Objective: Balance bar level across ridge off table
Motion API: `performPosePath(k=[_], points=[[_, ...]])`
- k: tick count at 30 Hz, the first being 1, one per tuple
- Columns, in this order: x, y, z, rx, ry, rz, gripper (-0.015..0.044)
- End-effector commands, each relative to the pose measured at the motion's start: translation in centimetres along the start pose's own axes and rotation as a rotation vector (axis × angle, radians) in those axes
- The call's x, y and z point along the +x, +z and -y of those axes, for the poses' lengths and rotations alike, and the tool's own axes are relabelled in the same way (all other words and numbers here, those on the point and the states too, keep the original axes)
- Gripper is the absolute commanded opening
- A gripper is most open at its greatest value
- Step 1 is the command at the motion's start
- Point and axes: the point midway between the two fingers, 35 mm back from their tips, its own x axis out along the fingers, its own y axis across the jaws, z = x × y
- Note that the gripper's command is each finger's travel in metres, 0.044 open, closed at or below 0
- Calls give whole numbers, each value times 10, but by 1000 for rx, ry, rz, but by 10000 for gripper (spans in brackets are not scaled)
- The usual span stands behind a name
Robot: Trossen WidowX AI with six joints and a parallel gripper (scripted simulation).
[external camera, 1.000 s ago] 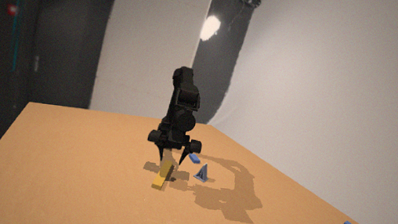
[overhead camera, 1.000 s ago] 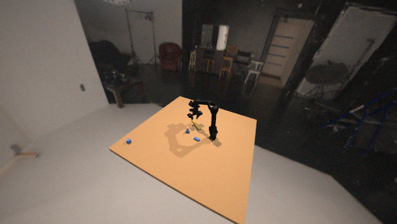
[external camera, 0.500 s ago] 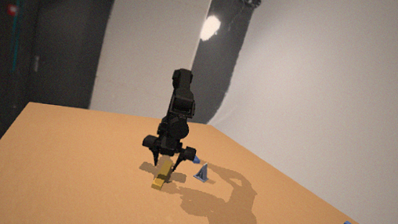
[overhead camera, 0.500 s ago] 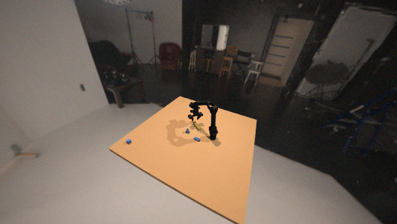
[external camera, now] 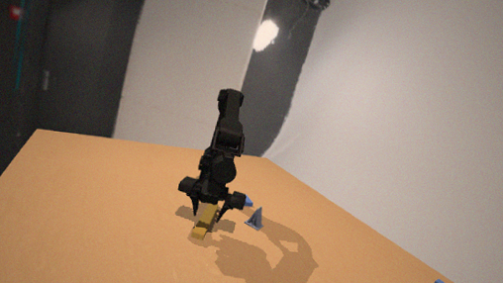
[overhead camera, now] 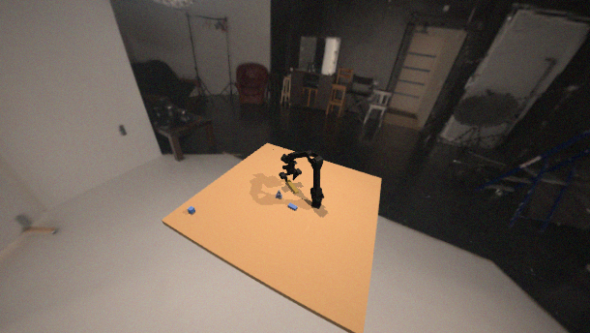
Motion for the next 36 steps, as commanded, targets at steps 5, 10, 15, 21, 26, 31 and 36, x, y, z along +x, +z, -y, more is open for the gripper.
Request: performPosePath(k=[5, 10, 15, 21, 26, 31, 36], points=[[18, -4, 2, 3, -9, -19, 315], [22, -4, 2, 3, -9, -19, 315], [22, -4, 2, 3, -9, -19, 315], [22, -4, 2, 3, -9, -19, 315], [22, -4, 2, 3, -9, -19, 315], [22, -4, 2, 3, -9, -19, 315], [20, -3, 1, 0, -4, -13, 289]])
